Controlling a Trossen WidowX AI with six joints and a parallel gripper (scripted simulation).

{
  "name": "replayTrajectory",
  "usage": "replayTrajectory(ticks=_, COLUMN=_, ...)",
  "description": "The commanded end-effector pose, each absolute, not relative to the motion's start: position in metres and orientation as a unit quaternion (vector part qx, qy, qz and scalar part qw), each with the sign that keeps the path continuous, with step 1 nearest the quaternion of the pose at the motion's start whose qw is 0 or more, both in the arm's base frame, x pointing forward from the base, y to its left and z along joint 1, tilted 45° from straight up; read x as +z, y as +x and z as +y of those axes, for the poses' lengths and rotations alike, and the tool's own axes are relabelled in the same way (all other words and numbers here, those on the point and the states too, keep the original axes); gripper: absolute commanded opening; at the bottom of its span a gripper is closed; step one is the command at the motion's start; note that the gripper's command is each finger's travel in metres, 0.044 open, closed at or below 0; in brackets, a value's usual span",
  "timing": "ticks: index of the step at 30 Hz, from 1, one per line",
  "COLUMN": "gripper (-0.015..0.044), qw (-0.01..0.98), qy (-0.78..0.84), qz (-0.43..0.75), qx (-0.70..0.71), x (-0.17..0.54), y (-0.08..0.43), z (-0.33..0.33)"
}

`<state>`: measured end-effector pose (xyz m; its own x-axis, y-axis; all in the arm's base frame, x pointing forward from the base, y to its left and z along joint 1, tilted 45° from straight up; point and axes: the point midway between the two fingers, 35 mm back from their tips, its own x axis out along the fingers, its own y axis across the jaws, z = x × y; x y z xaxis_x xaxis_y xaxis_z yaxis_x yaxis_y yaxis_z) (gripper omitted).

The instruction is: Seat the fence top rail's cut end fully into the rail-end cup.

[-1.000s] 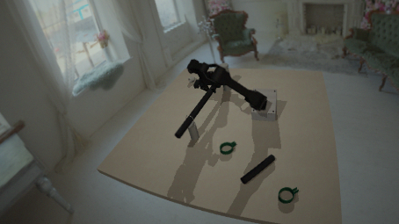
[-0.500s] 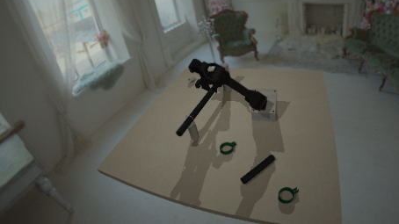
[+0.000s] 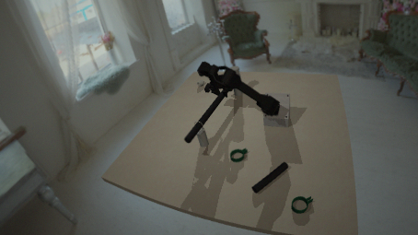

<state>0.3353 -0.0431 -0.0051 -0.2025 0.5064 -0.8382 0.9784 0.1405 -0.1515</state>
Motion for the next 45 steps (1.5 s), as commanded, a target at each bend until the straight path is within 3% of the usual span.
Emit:
replayTrajectory(ticks=1, gripper=0.0000, qw=0.329, qy=0.545, qz=0.677, qx=-0.370, x=-0.0051, y=0.3371, z=-0.0515)
replayTrajectory(ticks=45, gripper=0.0000, qw=0.325, qy=0.542, qz=0.683, qx=-0.367, x=-0.0053, y=0.3368, z=-0.0452)
